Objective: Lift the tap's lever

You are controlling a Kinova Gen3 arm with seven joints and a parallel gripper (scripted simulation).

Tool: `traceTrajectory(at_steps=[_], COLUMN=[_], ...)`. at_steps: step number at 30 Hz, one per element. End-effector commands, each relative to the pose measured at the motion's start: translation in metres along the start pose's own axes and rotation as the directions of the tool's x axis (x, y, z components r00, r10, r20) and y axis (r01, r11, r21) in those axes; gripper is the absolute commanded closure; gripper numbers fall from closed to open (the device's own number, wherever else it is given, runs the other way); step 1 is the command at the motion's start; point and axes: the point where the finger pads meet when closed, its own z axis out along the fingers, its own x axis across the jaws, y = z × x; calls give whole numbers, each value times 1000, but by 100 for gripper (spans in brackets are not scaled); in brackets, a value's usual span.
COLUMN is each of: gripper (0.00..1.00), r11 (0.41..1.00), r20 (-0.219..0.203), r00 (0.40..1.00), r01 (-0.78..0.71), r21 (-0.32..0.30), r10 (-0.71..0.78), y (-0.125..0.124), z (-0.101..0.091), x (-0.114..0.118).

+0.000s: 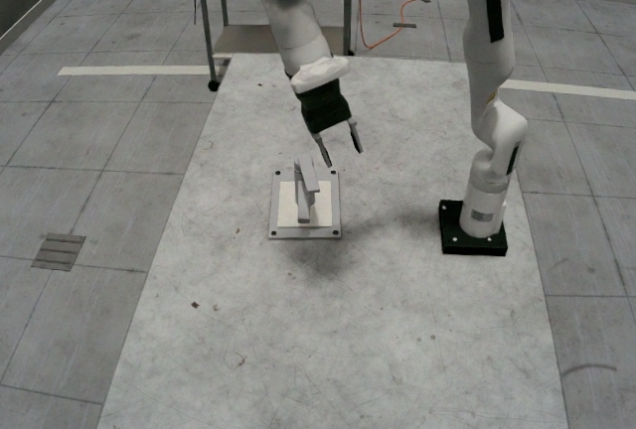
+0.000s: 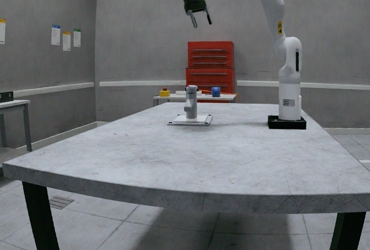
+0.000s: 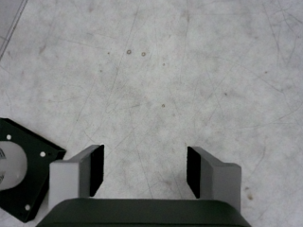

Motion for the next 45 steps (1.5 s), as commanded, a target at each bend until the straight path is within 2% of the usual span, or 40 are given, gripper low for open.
traceTrajectory(at_steps=[1, 19, 24, 28, 32, 34, 38, 45], gripper=[0, 0, 0, 0, 0, 0, 0, 0], r11=[1000, 1000, 1000, 1000, 999, 999, 998, 995], r20=[-2, -2, -15, -44, -88, -88, -139, -205], r00=[1000, 1000, 1000, 999, 995, 995, 988, 975], r01=[0, 0, -5, -18, -38, -38, -61, -93], r21=[0, 0, 2, 4, 3, 3, -5, -26], r10=[0, 0, 5, 18, 38, 38, 60, 86], y=[0, 0, 8, 26, 55, 55, 92, 144], z=[-1, -1, 5, 18, 38, 38, 62, 97], x=[0, 0, 5, 14, 27, 27, 36, 40])
